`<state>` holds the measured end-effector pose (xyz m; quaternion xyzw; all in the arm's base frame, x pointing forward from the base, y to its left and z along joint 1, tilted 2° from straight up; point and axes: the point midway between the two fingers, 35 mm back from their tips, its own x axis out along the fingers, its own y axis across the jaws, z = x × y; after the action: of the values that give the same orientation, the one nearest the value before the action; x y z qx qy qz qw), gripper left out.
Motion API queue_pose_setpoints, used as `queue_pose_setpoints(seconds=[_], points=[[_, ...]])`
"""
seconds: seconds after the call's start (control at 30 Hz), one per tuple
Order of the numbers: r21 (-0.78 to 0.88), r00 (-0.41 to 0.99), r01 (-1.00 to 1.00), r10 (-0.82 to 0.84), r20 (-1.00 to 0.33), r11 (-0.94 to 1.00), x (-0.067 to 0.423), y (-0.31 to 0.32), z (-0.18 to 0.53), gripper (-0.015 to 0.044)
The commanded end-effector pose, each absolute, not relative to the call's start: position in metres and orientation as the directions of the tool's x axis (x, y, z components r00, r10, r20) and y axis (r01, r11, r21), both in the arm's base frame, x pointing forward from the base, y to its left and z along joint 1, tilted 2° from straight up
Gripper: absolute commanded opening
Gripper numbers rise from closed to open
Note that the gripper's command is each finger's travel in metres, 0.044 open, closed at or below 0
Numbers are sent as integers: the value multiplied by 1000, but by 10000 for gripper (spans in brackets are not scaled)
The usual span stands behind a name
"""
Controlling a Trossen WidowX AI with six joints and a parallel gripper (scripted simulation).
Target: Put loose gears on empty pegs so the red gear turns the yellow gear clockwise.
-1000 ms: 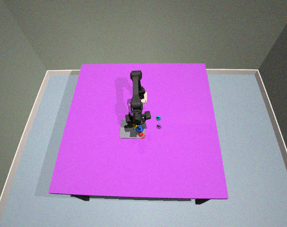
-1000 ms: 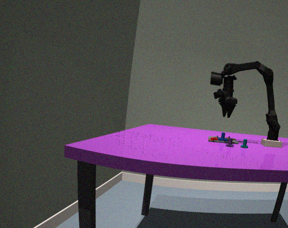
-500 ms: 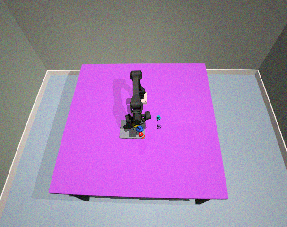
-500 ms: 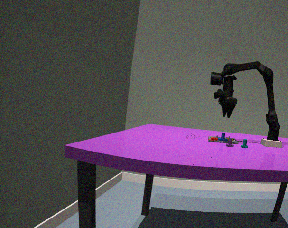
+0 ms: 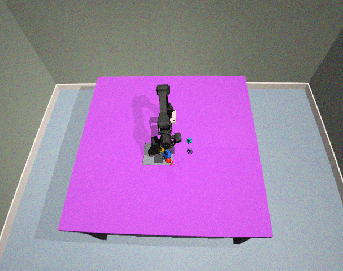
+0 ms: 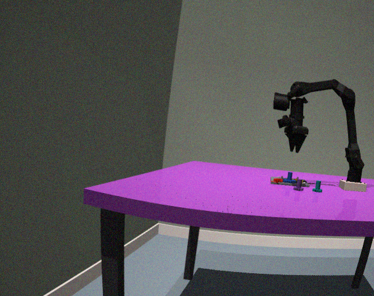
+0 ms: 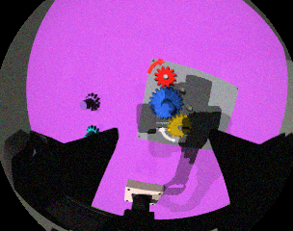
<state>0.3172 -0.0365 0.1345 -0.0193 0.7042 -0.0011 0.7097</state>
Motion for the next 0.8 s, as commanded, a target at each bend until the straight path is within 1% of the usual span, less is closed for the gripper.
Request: queue_pose_setpoints(seconds=[0.0,0.2,0.43,0.5,0.77], points=[[-25,13,-40,-24,-1000,999,320,11,142,440],[-15,11,-40,-14,-1000,999,302,106,154,440],[-8,5,-40,-8,-1000,999,248,200,169,440],[-7,4,-40,-7,-1000,999,241,208,170,440],[-7,4,-40,-7,-1000,999,241,208,170,440]])
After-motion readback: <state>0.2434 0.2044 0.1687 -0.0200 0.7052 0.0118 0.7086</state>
